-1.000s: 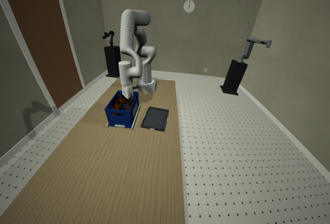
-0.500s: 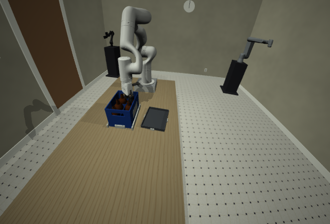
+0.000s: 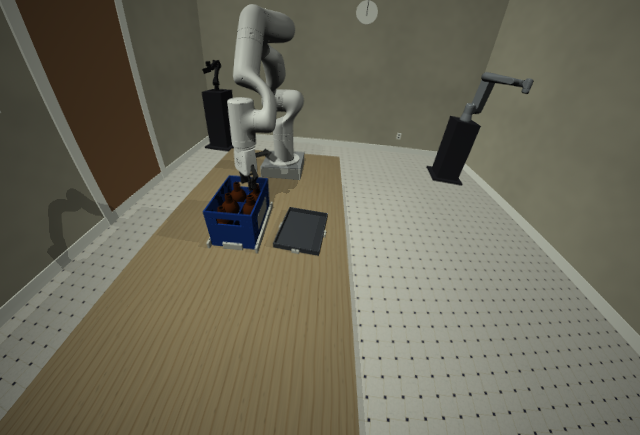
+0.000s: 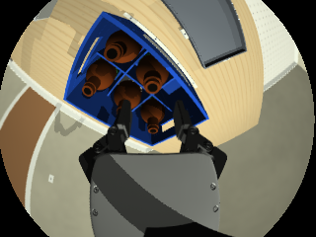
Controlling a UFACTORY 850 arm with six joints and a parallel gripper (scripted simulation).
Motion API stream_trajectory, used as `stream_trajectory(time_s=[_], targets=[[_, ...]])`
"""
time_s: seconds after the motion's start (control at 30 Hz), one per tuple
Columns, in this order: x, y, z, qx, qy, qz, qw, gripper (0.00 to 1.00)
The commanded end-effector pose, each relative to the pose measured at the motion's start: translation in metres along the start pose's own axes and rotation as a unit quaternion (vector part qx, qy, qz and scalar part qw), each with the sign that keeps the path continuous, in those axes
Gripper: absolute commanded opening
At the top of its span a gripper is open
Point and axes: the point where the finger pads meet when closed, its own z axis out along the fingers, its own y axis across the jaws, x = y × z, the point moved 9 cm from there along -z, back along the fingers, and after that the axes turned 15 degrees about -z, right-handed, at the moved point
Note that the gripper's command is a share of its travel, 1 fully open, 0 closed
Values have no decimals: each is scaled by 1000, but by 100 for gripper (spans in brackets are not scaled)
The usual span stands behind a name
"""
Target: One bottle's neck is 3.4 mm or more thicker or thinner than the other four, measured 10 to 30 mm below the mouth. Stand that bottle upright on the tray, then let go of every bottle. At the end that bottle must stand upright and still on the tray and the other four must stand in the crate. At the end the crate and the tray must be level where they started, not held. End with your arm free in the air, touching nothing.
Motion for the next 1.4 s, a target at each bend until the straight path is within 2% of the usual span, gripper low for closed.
stream_trajectory(time_s=[0.0,0.33,0.37,1.37], targets=[[0,0,-10,0,-1,0,1000,65],[0,0,-15,0,-1,0,1000,65],[0,0,-15,0,-1,0,1000,0],[0,0,-15,0,-1,0,1000,0]])
